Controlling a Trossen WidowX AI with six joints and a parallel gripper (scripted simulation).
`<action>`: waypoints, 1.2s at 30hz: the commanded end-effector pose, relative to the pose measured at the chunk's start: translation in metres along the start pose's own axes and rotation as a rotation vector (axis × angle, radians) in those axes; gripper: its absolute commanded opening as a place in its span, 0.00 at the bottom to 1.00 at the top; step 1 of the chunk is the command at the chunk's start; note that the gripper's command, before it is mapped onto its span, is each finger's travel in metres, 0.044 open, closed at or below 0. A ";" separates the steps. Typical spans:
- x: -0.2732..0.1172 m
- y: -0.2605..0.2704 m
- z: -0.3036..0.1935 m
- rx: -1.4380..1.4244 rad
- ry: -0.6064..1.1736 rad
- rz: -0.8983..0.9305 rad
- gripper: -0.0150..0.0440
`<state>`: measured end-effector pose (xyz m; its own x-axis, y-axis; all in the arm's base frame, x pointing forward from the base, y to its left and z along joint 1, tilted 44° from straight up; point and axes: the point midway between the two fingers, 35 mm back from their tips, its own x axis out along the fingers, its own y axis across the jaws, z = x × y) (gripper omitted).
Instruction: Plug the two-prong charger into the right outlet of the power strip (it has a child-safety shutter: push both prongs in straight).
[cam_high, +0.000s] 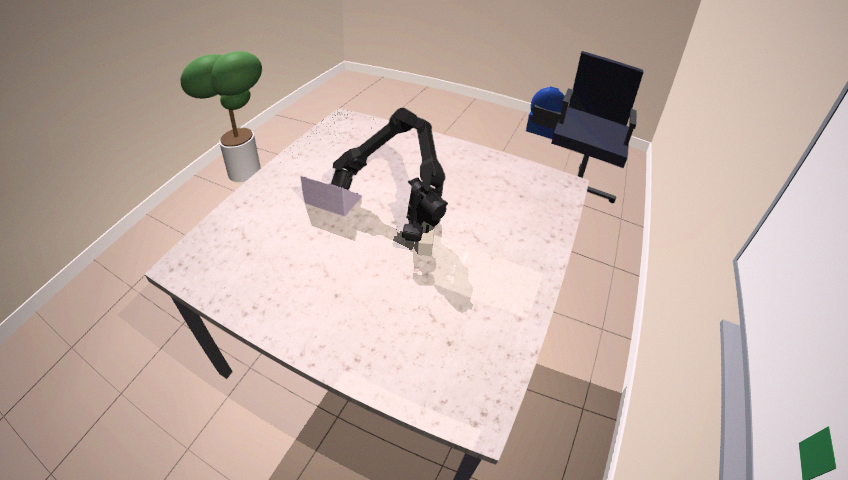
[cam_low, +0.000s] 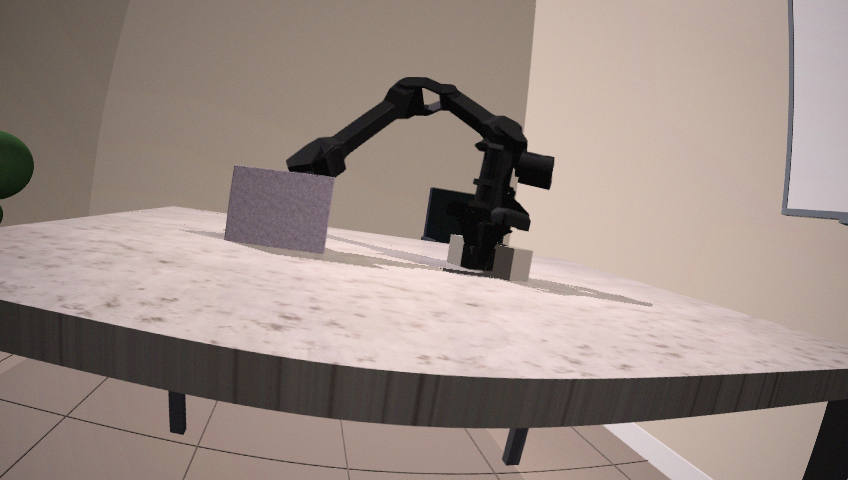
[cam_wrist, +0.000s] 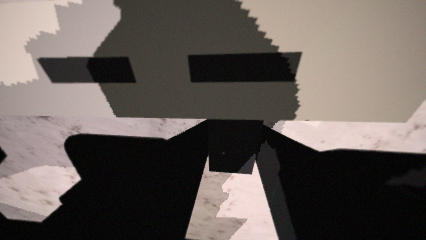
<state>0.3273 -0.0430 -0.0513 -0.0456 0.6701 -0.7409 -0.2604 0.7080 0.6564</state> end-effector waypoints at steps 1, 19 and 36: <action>0.001 0.001 0.009 -0.026 -0.022 -0.006 0.25; 0.001 0.001 0.007 -0.026 -0.022 -0.006 0.25; -0.001 0.001 0.007 -0.026 -0.022 -0.006 0.25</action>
<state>0.3274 -0.0430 -0.0509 -0.0414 0.6681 -0.7429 -0.2652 0.7095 0.6529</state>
